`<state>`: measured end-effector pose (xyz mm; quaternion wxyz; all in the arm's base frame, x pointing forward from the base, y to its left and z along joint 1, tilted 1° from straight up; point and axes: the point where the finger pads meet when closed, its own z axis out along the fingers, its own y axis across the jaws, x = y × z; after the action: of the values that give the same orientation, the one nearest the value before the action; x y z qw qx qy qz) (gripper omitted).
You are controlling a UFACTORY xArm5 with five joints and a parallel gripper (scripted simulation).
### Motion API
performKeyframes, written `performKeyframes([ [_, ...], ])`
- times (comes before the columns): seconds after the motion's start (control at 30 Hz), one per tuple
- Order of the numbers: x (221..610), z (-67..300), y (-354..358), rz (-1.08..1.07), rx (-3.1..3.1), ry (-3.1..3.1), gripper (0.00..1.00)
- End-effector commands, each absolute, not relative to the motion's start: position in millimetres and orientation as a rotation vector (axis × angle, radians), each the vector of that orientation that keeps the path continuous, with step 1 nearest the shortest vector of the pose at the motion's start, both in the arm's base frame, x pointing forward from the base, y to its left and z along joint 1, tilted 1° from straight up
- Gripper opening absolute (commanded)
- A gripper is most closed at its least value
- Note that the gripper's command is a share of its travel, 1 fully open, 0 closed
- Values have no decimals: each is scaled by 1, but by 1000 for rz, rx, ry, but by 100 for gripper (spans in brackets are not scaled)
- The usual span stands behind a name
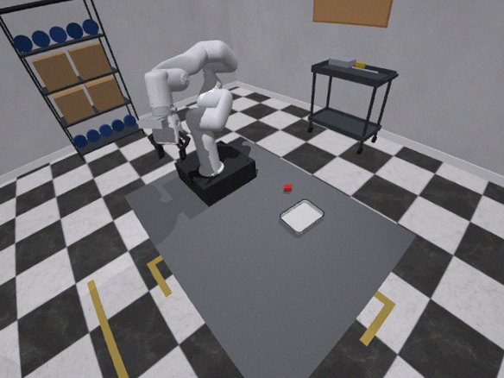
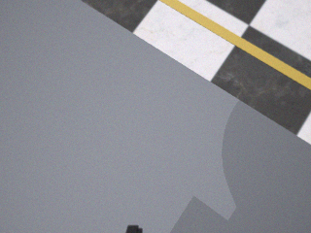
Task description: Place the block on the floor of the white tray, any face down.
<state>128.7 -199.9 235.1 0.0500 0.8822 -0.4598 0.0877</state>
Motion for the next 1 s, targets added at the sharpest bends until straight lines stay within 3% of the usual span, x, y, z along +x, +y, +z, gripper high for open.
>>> performKeyframes([
  [0.0, 129, 237, -200, 272, 2685, -1399, 100],
  [0.53, 129, 237, -200, 272, 2685, -1399, 100],
  [0.57, 129, 237, -200, 272, 2685, -1399, 59],
  [0.73, 143, 234, -199, 268, 2726, -1335, 59],
  [0.97, 217, 213, -178, 240, 2909, -995, 59],
])
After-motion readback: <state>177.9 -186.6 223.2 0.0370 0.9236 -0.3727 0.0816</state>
